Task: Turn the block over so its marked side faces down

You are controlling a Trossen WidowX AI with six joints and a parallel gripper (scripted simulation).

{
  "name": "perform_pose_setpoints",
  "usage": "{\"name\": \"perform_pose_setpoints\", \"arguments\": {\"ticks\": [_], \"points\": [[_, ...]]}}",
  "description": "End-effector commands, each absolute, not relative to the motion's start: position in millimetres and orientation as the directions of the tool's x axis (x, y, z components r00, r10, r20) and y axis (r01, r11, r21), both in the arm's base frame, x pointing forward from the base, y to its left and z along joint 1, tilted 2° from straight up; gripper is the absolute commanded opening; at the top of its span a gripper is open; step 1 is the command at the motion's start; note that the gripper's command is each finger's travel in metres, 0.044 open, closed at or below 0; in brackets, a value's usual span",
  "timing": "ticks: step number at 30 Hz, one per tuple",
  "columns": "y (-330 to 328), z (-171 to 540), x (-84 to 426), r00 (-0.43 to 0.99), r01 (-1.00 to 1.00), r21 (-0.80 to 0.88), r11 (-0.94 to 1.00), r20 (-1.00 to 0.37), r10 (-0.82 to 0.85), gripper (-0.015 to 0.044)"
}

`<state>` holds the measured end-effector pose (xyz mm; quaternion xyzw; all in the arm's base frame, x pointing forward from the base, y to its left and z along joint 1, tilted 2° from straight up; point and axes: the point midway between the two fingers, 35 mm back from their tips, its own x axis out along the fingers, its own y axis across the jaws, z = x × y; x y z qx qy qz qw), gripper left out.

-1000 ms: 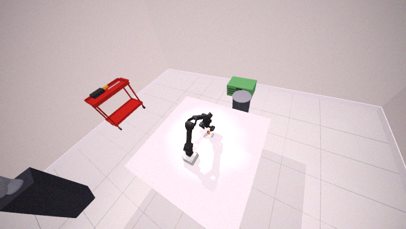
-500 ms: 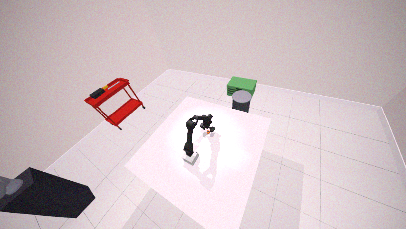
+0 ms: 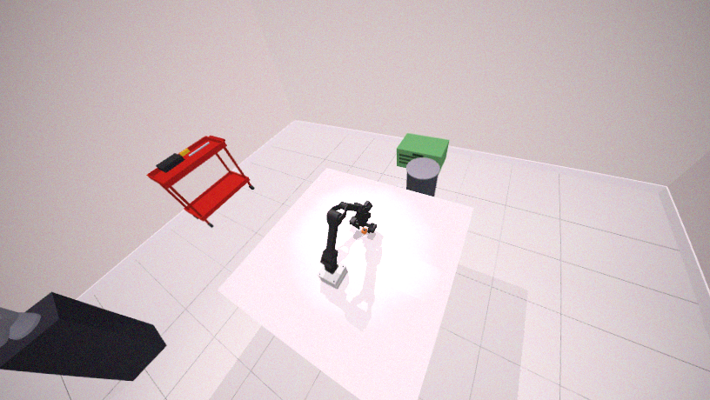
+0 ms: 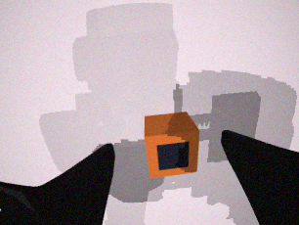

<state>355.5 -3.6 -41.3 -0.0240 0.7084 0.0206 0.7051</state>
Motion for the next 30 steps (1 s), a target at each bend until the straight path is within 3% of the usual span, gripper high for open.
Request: {"name": "perform_pose_setpoints", "arguments": {"ticks": [1, 7, 23, 30], "points": [[-3.1, -42.4, 355.6, -0.003, -0.067, -0.001, 0.998, -1.000, -0.001, 0.0282], [-3.1, -42.4, 355.6, -0.003, -0.067, -0.001, 0.998, -1.000, -0.001, 0.0125], [-3.1, -41.2, 355.6, -0.003, -0.067, -0.001, 0.998, -1.000, -0.001, 0.0000], [-3.1, -12.3, 355.8, -0.003, -0.067, -0.001, 0.998, -1.000, -0.001, 0.0000]]}}
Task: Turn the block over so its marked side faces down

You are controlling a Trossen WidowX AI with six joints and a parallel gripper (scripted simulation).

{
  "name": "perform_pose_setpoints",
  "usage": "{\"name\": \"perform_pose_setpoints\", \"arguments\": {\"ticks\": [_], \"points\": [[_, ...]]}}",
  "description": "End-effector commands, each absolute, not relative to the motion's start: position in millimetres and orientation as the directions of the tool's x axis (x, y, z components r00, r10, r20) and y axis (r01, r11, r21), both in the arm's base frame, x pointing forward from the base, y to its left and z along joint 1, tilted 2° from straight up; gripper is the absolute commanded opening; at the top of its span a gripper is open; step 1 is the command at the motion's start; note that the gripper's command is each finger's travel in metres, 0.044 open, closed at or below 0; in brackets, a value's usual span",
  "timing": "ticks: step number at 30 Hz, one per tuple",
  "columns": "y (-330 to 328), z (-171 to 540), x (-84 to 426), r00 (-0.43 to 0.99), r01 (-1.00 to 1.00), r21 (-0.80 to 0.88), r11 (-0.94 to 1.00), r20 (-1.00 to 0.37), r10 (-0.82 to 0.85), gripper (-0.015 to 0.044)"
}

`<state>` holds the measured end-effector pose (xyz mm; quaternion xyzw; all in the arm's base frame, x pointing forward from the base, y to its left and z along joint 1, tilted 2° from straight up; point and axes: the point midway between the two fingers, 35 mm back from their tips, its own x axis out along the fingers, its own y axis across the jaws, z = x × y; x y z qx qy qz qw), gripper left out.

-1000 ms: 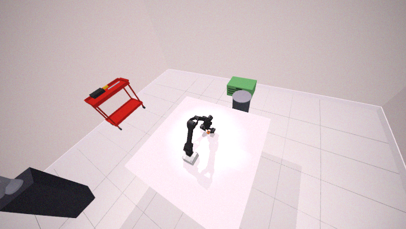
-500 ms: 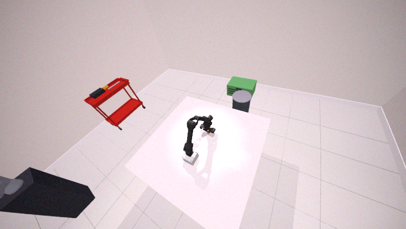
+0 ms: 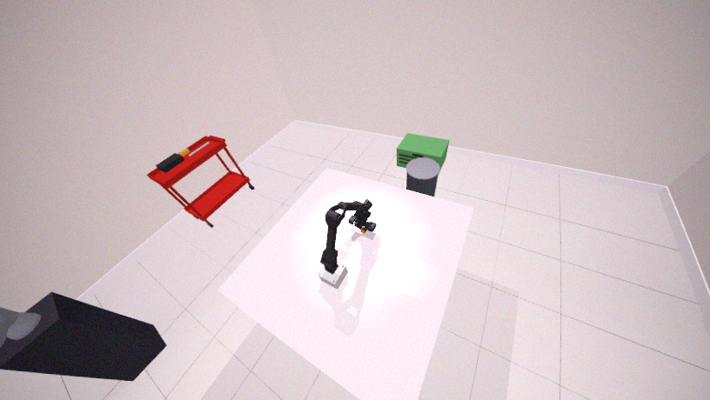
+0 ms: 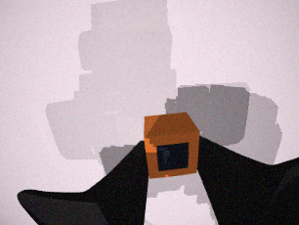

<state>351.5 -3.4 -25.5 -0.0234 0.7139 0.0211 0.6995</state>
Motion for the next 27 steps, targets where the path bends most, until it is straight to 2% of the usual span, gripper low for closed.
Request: {"name": "perform_pose_setpoints", "arguments": {"ticks": [1, 5, 27], "points": [[-3.1, -12.3, 355.8, -0.003, -0.067, -0.001, 0.998, -1.000, -0.001, 0.0000], [-3.1, -14.0, 356.4, 0.020, -0.066, 0.000, 0.998, -1.000, 0.001, 0.0000], [-3.5, -25.2, 356.3, 0.358, -0.065, 0.002, 0.998, -0.934, 0.025, 0.0000]]}}
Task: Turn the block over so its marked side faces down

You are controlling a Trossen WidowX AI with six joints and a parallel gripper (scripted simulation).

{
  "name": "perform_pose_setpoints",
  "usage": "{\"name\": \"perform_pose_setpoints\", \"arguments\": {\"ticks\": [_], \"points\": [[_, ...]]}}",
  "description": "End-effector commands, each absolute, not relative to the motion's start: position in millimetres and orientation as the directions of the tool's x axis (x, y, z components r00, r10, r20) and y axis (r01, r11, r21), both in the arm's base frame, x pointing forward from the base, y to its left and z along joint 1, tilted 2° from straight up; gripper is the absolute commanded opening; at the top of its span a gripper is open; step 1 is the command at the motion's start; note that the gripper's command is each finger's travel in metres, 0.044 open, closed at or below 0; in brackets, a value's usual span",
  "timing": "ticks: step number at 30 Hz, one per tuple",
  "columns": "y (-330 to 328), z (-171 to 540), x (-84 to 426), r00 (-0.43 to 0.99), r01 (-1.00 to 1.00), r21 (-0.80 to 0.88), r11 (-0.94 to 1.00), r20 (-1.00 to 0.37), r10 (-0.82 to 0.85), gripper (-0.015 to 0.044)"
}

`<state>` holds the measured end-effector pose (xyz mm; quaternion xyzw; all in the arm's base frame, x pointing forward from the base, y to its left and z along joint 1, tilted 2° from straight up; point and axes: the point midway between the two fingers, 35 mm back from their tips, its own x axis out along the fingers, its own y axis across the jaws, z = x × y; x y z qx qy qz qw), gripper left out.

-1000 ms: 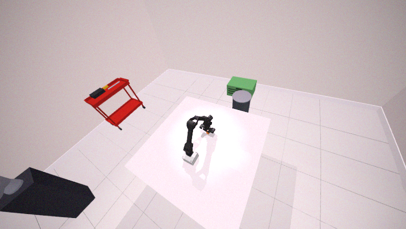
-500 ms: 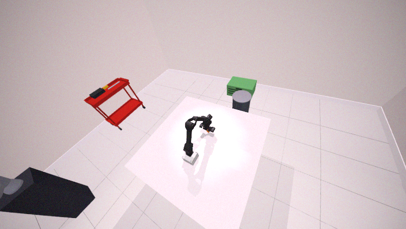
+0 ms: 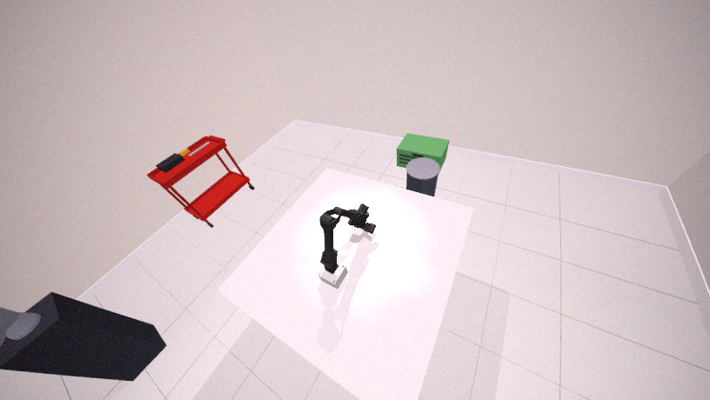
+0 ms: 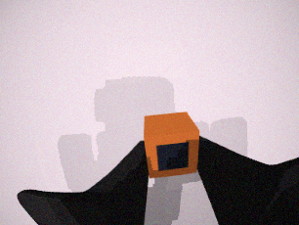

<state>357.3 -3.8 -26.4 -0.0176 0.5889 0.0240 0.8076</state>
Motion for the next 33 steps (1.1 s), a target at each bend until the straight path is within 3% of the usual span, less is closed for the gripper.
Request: {"name": "perform_pose_setpoints", "arguments": {"ticks": [1, 33], "points": [[-3.5, -25.1, 355.9, 0.372, -0.065, 0.001, 0.998, -0.928, 0.025, 0.0000], [-4.2, -53.6, 362.9, 0.684, -0.063, 0.002, 0.998, -0.728, 0.045, 0.0000]]}}
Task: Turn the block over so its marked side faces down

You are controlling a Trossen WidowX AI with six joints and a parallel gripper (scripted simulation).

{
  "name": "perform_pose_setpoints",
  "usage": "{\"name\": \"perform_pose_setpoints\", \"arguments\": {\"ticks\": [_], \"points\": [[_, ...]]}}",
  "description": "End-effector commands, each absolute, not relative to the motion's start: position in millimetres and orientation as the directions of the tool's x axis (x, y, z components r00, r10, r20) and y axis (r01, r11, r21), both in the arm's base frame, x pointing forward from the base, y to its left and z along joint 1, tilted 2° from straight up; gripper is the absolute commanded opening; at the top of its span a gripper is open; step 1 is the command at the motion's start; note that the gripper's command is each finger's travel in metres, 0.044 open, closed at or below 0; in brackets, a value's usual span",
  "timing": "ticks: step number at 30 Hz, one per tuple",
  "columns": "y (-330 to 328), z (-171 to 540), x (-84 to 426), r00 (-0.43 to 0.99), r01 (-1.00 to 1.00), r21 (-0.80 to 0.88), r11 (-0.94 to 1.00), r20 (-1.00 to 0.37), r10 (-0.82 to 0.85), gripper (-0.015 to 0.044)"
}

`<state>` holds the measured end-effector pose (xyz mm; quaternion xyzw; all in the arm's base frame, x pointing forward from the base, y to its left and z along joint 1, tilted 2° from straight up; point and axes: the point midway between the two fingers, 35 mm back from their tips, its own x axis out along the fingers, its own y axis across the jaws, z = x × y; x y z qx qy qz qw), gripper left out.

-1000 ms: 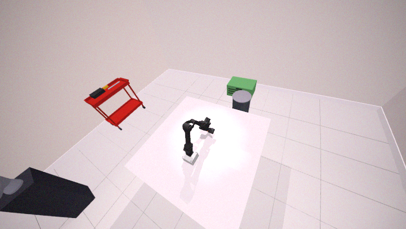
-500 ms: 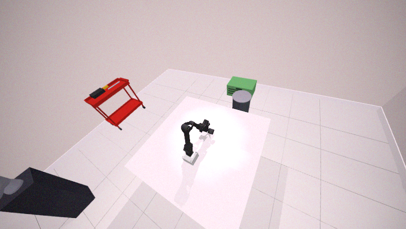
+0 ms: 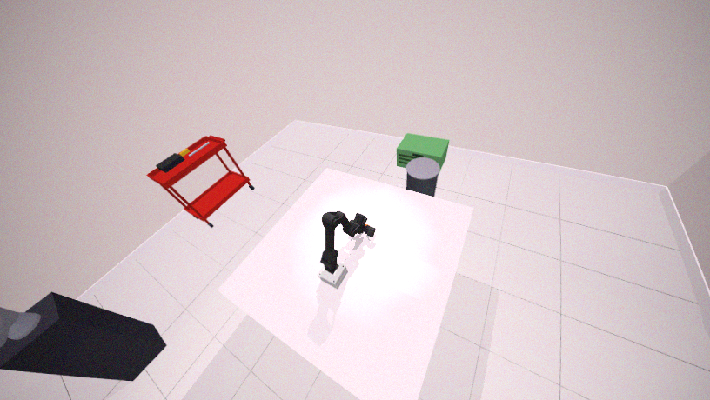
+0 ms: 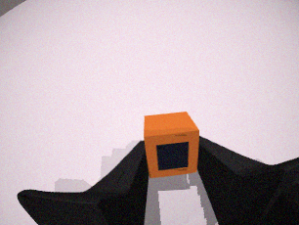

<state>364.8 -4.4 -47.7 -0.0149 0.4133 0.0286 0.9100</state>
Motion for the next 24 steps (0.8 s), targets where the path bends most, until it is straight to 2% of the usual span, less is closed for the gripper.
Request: {"name": "perform_pose_setpoints", "arguments": {"ticks": [1, 20, 24], "points": [[-4.2, -54.5, 362.9, 0.694, -0.063, 0.002, 0.998, -0.719, 0.046, 0.0000], [-3.7, -52.7, 348.3, 0.853, -0.067, -0.001, 0.998, -0.520, 0.057, 0.0000], [-3.6, -51.9, 347.4, 0.857, -0.067, -0.001, 0.998, -0.512, 0.057, 0.0000]]}}
